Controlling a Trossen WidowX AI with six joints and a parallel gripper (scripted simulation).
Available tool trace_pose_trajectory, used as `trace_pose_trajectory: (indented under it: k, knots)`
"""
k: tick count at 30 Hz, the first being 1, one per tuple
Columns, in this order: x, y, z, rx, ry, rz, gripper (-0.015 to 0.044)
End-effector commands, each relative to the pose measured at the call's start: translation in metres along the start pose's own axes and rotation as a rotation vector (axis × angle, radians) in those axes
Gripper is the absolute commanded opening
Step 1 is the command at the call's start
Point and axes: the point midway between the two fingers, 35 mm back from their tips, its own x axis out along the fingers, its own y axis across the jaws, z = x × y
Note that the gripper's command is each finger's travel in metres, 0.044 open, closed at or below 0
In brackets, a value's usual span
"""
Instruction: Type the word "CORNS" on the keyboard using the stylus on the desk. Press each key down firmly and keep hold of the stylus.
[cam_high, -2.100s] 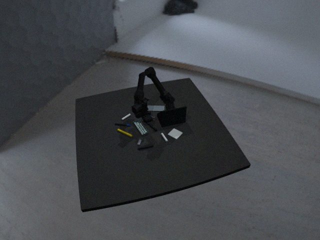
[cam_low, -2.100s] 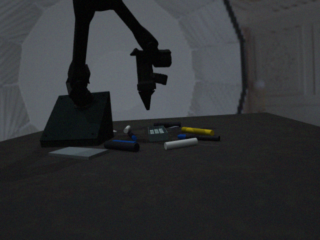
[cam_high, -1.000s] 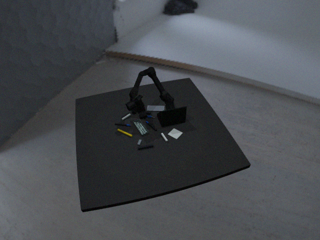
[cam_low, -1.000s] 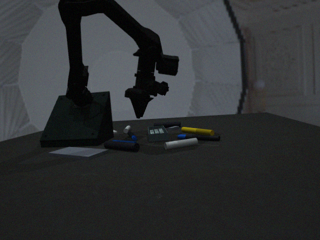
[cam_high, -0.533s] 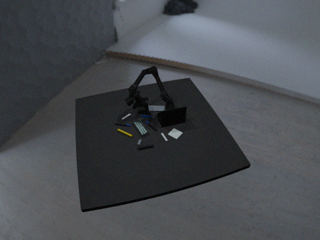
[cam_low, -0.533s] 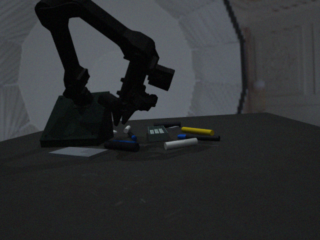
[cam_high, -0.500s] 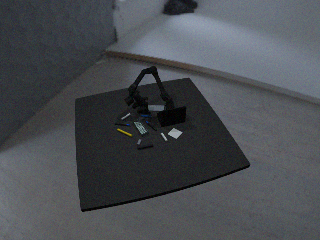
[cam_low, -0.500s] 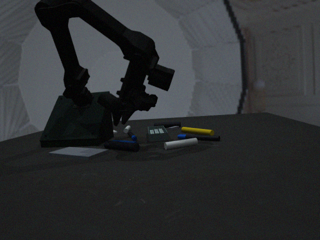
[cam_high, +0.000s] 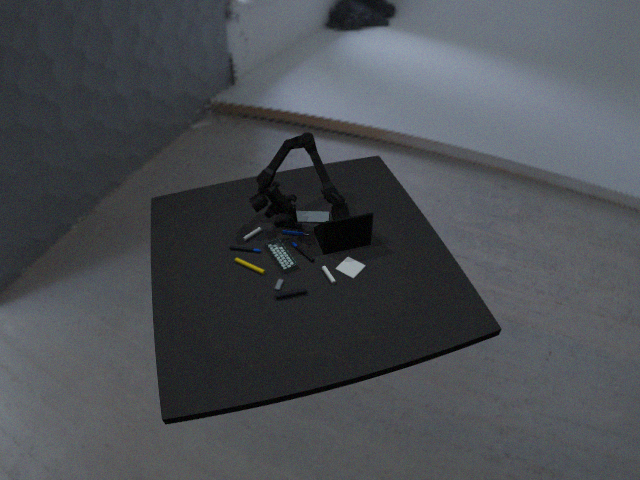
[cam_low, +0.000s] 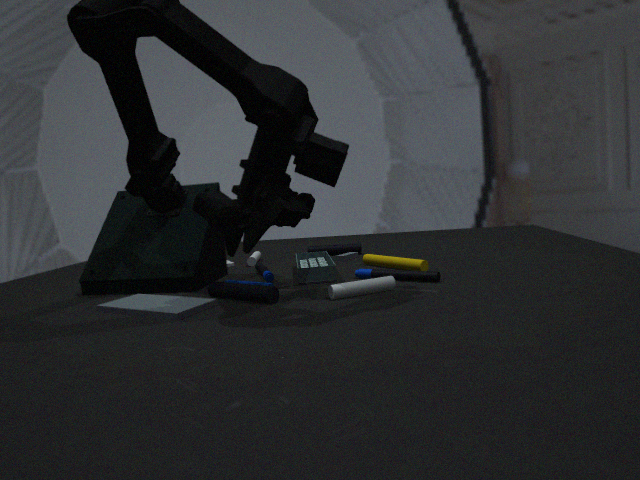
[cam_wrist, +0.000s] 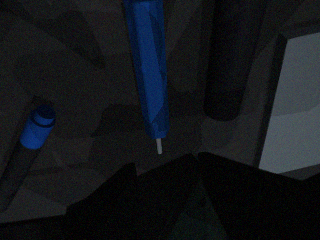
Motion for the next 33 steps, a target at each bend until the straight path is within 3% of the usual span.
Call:
trace_pose_trajectory:
  k: [1,33]
  knots:
    - [0.004,0.000,0.002,-0.005,0.003,-0.005,0.0150]
    - [0.021,0.000,0.010,-0.005,0.003,-0.006,0.0150]
